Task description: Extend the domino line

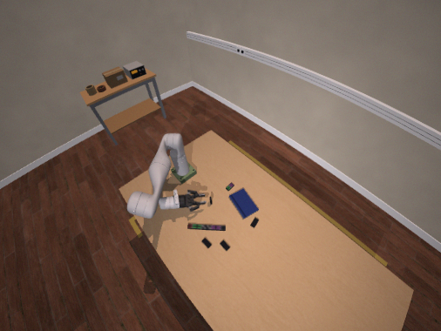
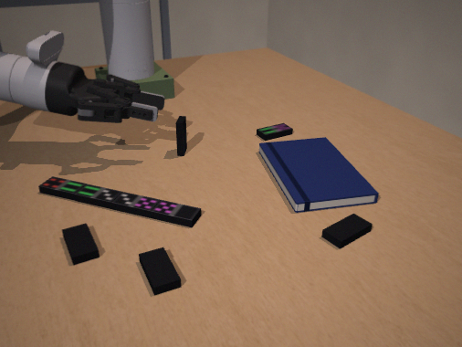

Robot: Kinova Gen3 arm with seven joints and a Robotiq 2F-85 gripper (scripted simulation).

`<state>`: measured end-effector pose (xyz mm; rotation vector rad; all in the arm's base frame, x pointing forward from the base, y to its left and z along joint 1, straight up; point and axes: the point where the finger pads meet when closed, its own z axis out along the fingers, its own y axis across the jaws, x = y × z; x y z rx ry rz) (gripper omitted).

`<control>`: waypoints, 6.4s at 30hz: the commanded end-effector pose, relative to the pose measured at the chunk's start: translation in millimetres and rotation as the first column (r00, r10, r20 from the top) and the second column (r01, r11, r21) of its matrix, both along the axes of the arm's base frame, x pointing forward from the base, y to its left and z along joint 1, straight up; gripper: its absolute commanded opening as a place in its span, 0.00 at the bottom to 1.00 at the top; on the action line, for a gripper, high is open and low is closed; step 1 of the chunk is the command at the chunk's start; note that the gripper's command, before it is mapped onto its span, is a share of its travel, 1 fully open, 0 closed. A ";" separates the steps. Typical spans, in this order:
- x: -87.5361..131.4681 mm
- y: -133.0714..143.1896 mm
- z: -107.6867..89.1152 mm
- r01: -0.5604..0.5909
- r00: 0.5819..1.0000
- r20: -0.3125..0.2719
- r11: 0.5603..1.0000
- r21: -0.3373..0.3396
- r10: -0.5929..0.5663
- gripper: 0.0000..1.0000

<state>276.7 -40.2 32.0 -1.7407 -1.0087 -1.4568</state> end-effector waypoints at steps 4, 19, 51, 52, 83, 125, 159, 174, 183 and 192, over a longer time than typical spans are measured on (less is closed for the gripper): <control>-9.2 -16.3 16.4 -0.001 1.000 0.001 1.000 0.000 0.001 0.49; -12.8 -22.6 22.9 -0.001 1.000 0.001 1.000 0.000 0.001 0.49; 3.9 2.1 46.0 0.001 1.000 0.002 1.000 -0.001 -0.001 0.49; 5.1 4.2 48.0 0.001 1.000 0.002 1.000 -0.001 -0.001 0.49; 19.3 34.8 68.2 -0.037 0.990 -0.141 0.963 -0.267 -0.001 0.49; 24.3 46.1 67.9 -0.182 0.926 -0.363 0.726 -0.663 -0.100 0.49; 27.2 52.6 66.8 -0.307 0.866 -0.457 0.503 -0.808 -0.206 0.49; 29.0 55.0 66.4 -0.358 0.840 -0.479 0.404 -0.842 -0.255 0.49; 30.0 56.0 66.7 -0.382 0.828 -0.485 0.352 -0.855 -0.281 0.49; 30.5 57.0 66.2 -0.404 0.817 -0.493 0.313 -0.860 -0.300 0.49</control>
